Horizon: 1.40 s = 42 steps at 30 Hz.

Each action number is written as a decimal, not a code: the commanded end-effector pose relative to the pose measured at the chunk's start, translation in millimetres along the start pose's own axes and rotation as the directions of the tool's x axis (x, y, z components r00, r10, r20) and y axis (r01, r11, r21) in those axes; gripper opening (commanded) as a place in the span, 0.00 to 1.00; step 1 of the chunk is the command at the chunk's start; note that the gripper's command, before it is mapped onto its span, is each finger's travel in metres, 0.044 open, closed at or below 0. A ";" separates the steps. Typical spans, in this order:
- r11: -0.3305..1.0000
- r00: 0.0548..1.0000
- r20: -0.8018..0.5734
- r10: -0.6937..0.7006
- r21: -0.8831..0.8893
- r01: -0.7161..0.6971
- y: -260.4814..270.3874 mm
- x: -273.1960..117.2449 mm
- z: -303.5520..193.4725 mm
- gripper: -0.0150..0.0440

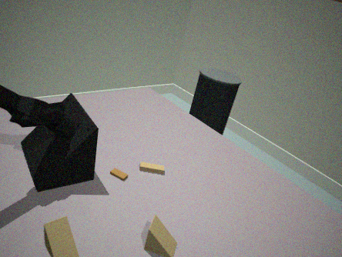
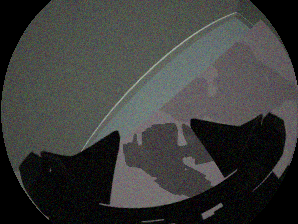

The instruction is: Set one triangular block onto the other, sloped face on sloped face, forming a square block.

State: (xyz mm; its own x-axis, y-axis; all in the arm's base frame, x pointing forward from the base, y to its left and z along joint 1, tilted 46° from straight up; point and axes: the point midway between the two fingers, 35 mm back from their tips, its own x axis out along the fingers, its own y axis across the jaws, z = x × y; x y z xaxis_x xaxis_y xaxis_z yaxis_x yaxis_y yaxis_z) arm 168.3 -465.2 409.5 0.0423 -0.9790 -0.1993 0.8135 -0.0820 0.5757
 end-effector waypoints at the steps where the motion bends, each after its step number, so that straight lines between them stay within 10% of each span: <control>1: 0.995 0.990 -0.141 -0.016 0.094 0.030 16.1 1.1 -72.9 1.00; 22: 0.883 0.792 -0.562 -0.240 0.211 0.418 23.7 -115.5 -386.6 1.00; 42: 0.782 0.768 -0.437 -0.468 0.201 0.590 -110.0 -331.1 -552.2 1.00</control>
State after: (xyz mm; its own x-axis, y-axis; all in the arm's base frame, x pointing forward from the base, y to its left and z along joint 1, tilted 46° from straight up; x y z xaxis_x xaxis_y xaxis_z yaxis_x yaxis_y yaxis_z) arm 407.4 -72.3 -0.6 -0.0467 -0.5878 -0.8077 0.5552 -0.6874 0.4682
